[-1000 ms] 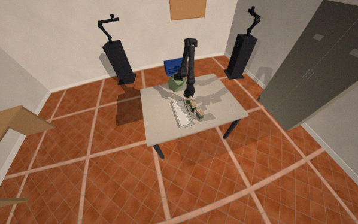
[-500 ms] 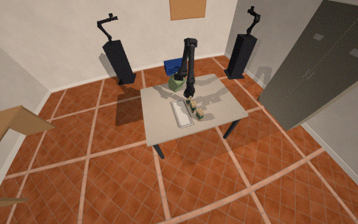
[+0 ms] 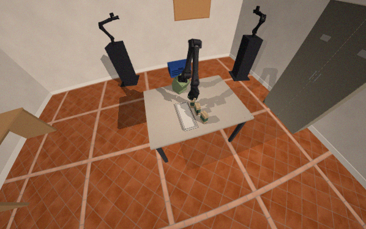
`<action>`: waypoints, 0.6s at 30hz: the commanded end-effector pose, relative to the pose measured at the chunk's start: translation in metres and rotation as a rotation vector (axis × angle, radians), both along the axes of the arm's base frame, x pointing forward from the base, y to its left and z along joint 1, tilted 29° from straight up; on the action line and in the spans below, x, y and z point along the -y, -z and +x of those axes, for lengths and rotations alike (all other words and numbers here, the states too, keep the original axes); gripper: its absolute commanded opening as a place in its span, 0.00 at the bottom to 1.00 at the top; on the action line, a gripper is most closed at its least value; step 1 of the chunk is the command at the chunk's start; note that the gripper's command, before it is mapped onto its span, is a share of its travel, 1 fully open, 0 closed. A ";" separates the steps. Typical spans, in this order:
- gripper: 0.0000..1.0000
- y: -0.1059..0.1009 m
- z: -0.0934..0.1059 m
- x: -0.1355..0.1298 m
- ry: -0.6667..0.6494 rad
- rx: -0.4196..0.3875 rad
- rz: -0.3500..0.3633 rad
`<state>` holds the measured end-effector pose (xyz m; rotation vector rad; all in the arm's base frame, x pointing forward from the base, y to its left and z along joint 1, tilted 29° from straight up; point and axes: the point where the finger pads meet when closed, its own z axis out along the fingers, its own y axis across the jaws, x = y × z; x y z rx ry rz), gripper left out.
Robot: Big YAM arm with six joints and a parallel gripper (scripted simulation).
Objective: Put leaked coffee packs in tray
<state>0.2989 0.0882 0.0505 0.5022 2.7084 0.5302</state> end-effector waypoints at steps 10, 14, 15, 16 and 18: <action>0.24 -0.004 0.004 -0.002 0.008 0.011 0.007; 0.24 -0.004 0.004 -0.002 0.008 0.011 0.007; 0.24 -0.004 0.004 -0.002 0.008 0.011 0.007; 0.24 -0.004 0.004 -0.002 0.008 0.011 0.007; 0.24 -0.004 0.004 -0.002 0.008 0.011 0.007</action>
